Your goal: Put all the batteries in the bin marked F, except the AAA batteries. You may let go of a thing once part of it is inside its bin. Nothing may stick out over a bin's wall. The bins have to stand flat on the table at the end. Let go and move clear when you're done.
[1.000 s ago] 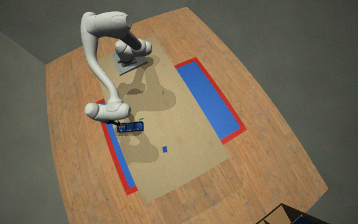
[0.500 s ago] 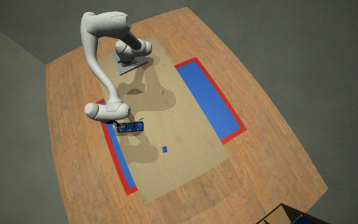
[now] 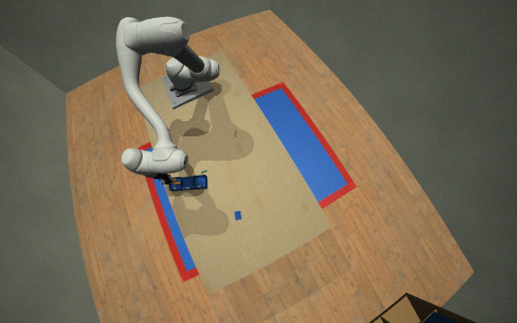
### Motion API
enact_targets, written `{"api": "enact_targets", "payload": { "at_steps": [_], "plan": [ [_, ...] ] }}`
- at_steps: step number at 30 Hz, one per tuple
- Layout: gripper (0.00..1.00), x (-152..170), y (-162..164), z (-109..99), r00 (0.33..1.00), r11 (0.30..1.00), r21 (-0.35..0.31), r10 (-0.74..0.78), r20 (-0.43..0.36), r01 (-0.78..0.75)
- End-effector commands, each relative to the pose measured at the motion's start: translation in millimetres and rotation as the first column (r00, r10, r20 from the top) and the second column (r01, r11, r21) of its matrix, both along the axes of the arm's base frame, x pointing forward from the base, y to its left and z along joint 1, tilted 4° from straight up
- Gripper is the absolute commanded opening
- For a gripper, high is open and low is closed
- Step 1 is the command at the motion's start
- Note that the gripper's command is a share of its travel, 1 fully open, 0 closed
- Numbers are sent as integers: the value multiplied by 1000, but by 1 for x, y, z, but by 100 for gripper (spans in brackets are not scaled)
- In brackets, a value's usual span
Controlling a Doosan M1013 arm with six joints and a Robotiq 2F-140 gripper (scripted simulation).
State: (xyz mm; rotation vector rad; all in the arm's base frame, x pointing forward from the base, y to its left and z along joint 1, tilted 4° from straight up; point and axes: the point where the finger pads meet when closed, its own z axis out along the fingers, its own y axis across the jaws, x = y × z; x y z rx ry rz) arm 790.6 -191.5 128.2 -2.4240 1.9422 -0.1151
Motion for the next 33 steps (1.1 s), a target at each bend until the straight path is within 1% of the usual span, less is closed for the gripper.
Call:
{"api": "enact_targets", "payload": {
  "at_steps": [1, 6, 8, 9, 11, 33],
  "plan": [
    [15, 1, -3, 2, 988, 988, 5, -156, 0, 156],
    [15, 1, -4, 2, 952, 952, 14, -306, 0, 306],
    [15, 1, -4, 2, 952, 952, 14, -306, 0, 306],
    [15, 1, -4, 2, 924, 924, 15, -381, -1, 381],
    [15, 1, -4, 2, 910, 910, 14, -414, -2, 414],
    [15, 2, 1, 2, 910, 910, 14, -414, -2, 414]
  ]
}}
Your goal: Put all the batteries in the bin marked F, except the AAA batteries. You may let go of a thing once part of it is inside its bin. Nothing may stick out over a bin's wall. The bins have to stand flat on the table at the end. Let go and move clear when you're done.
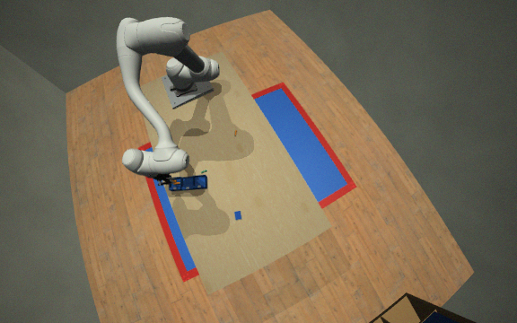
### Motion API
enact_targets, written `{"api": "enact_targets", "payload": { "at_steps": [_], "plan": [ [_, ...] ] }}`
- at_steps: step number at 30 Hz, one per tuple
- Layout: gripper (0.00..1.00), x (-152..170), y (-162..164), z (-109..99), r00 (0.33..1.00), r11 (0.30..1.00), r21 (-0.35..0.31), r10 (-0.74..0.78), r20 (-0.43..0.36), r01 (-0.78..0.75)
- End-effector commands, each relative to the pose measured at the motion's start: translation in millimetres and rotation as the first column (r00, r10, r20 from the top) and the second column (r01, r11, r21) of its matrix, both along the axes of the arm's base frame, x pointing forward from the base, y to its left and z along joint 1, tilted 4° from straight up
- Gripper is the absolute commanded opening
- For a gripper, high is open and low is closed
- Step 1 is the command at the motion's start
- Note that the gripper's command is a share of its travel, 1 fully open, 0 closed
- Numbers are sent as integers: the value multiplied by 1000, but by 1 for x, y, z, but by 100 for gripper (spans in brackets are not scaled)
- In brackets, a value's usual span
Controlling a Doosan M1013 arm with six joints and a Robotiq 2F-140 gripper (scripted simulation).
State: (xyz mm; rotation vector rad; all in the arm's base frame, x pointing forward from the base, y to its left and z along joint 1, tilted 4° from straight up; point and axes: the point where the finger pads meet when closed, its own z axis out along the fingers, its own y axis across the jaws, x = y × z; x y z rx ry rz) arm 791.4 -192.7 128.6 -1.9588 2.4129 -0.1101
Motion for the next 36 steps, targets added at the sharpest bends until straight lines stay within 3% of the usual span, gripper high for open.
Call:
{"api": "enact_targets", "payload": {
  "at_steps": [1, 24, 36],
  "plan": [
    [15, 2, 2, 2, 1000, 1000, -2, -1, -2, 1],
    [15, 3, 0, -36, 1000, 1000, -2, -1, -2, 1],
    [15, 1, 0, -36, 1000, 1000, -2, -1, -2, 1]
  ]
}}
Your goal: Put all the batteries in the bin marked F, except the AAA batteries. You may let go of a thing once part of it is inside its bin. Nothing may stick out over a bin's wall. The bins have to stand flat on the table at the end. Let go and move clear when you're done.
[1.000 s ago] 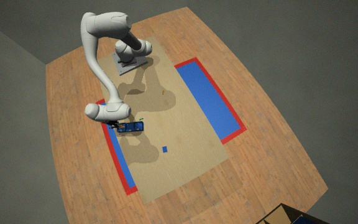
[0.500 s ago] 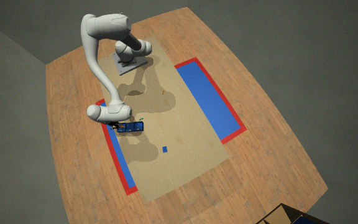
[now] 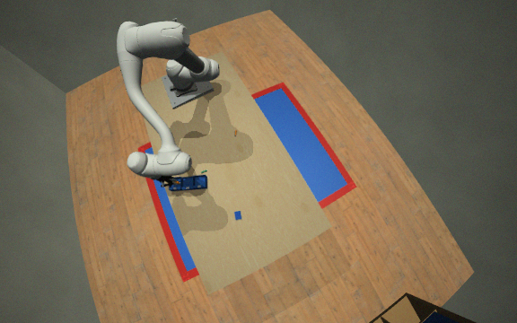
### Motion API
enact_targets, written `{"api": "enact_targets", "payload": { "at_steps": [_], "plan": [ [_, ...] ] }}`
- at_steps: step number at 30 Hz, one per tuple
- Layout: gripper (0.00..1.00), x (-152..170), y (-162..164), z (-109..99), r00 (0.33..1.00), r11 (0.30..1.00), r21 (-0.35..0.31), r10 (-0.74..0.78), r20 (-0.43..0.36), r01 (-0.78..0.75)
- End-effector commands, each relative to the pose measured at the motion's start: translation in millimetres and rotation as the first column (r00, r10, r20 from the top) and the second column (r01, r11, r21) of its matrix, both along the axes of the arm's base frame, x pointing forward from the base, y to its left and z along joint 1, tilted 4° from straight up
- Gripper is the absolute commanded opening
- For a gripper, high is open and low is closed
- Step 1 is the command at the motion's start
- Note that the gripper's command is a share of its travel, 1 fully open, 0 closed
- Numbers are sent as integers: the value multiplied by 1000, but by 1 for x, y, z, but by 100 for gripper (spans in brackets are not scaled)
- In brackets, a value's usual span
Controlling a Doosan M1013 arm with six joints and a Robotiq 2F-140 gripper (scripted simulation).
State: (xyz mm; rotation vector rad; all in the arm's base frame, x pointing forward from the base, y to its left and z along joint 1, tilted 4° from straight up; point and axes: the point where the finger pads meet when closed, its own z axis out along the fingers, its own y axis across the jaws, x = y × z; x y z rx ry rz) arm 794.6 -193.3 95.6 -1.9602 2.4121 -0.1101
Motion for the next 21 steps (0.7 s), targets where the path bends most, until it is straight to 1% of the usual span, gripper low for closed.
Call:
{"api": "enact_targets", "payload": {
  "at_steps": [1, 20, 21],
  "plan": [
    [15, -2, 1, -3, 1000, 1000, -2, -2, -1, 2],
    [15, -2, 1, -3, 1000, 1000, -2, -2, -1, 2],
    [26, -2, 1, -3, 1000, 1000, -2, -2, -1, 2]
  ]
}}
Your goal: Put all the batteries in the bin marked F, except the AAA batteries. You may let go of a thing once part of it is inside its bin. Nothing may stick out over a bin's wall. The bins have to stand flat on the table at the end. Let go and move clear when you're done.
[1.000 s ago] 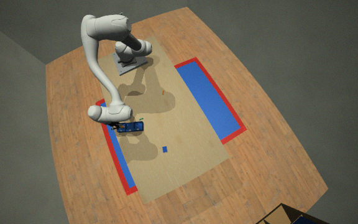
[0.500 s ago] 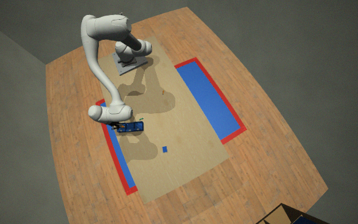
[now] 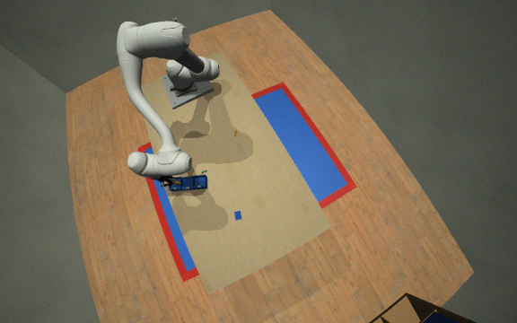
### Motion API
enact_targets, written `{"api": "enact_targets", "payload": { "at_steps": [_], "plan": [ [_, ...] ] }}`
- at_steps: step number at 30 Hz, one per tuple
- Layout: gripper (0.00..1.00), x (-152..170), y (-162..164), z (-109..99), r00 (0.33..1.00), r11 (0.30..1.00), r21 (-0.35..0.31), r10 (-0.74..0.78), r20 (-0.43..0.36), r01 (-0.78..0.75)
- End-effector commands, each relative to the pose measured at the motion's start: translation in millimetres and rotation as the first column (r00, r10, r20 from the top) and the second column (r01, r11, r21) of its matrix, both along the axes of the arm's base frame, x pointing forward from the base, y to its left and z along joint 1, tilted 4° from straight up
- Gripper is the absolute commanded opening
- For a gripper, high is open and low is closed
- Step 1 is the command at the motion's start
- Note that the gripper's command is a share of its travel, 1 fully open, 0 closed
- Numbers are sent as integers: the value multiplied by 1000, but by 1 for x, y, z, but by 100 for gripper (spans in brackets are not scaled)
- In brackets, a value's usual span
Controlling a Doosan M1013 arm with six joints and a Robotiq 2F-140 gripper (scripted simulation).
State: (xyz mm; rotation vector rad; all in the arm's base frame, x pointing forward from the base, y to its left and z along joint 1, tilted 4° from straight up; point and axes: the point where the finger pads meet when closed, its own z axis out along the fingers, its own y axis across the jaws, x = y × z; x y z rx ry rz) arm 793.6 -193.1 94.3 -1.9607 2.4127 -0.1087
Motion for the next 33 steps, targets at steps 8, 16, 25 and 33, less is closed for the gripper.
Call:
{"api": "enact_targets", "payload": {
  "at_steps": [8, 16, 25, 33],
  "plan": [
    [26, -1, 0, -2, 1000, 1000, -2, -2, 0, 2],
    [26, -1, 0, -2, 1000, 1000, -2, -2, 0, 2],
    [26, -2, 1, 6, 1000, 1000, -2, -2, 0, 2],
    [26, -3, 1, 17, 1000, 1000, -2, -2, 0, 2]
  ]
}}
